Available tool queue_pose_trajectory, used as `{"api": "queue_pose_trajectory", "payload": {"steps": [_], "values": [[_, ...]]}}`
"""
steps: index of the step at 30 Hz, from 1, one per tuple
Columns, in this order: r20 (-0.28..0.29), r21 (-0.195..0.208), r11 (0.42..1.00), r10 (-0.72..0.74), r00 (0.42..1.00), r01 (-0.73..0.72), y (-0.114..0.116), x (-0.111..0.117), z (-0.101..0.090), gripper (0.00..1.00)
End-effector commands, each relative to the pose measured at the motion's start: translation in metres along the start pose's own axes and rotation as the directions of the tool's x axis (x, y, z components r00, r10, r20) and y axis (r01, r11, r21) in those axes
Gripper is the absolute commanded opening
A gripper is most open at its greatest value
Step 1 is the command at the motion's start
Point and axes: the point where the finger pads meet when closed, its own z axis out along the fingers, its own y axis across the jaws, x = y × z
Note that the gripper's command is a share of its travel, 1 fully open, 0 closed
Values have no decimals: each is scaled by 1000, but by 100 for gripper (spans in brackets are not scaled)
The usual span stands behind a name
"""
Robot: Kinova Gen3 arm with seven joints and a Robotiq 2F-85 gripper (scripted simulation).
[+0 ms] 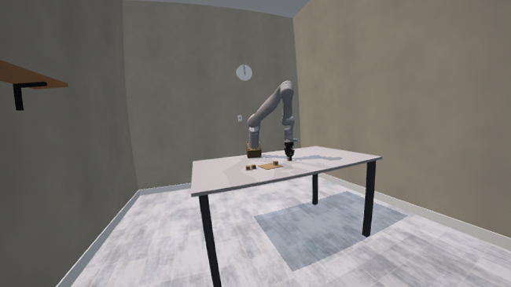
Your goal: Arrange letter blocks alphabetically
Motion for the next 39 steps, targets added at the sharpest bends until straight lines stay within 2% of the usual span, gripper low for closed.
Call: {"api": "queue_pose_trajectory", "payload": {"steps": [1, 29, 39], "values": [[-1, 0, 1000, 0, 1000, 0, 0, 0, 0, 26], [-1, 0, 1000, 0, 1000, 0, 0, 0, -1, 26], [-1, 0, 1000, 0, 1000, 0, 0, 0, -16, 26]]}}
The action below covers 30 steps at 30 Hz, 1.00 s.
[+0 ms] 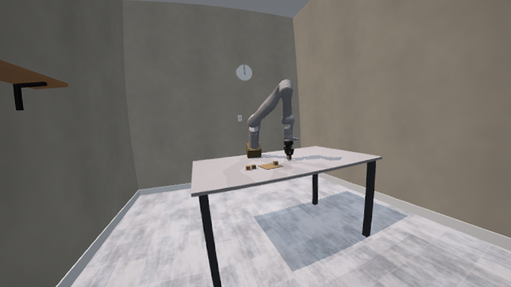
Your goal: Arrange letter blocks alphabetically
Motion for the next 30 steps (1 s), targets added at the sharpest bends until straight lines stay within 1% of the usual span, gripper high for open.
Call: {"api": "queue_pose_trajectory", "payload": {"steps": [1, 3, 5, 20, 22, 30], "values": [[-11, -9, 1000, 2, 1000, -2, 3, 3, -9, 26], [-11, -9, 1000, 2, 1000, -2, 3, 3, -15, 26], [-11, -9, 1000, 2, 1000, -2, 3, 3, -15, 26], [-11, -9, 1000, 2, 1000, -2, 3, 2, -69, 26], [-11, -9, 1000, 2, 1000, -2, 3, 2, -69, 26], [-11, -9, 1000, 2, 1000, -2, 2, 2, -87, 26]]}}
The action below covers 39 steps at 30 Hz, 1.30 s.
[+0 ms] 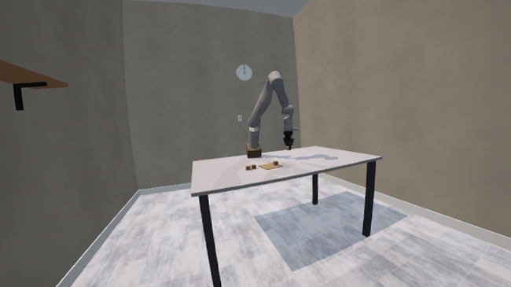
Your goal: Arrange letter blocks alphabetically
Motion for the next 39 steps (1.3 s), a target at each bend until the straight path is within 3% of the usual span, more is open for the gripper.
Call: {"api": "queue_pose_trajectory", "payload": {"steps": [1, 26, 32, 39], "values": [[-11, -9, 1000, 6, 1000, -6, 4, 2, -7, 26], [-7, -6, 1000, 4, 1000, -4, 7, -3, -8, 26], [5, 6, 1000, 1, 1000, -1, 17, -20, -5, 26], [22, 30, 1000, -2, 1000, 2, 36, -58, 0, 26]]}}
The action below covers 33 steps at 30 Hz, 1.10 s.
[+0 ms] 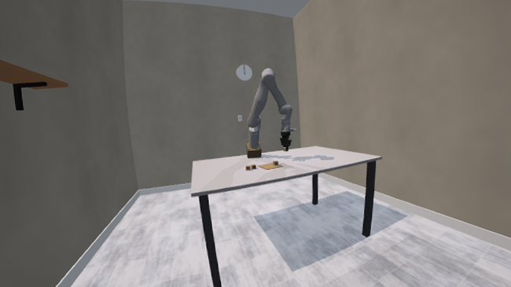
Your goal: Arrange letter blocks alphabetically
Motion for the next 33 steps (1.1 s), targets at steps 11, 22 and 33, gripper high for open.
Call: {"api": "queue_pose_trajectory", "payload": {"steps": [11, 22, 33], "values": [[8, 10, 999, 50, 999, -50, 33, -82, 1, 26], [-12, -9, 998, 65, 998, -65, 45, -138, -5, 26], [-25, -46, 996, 75, 997, -76, 50, -171, -11, 26]]}}
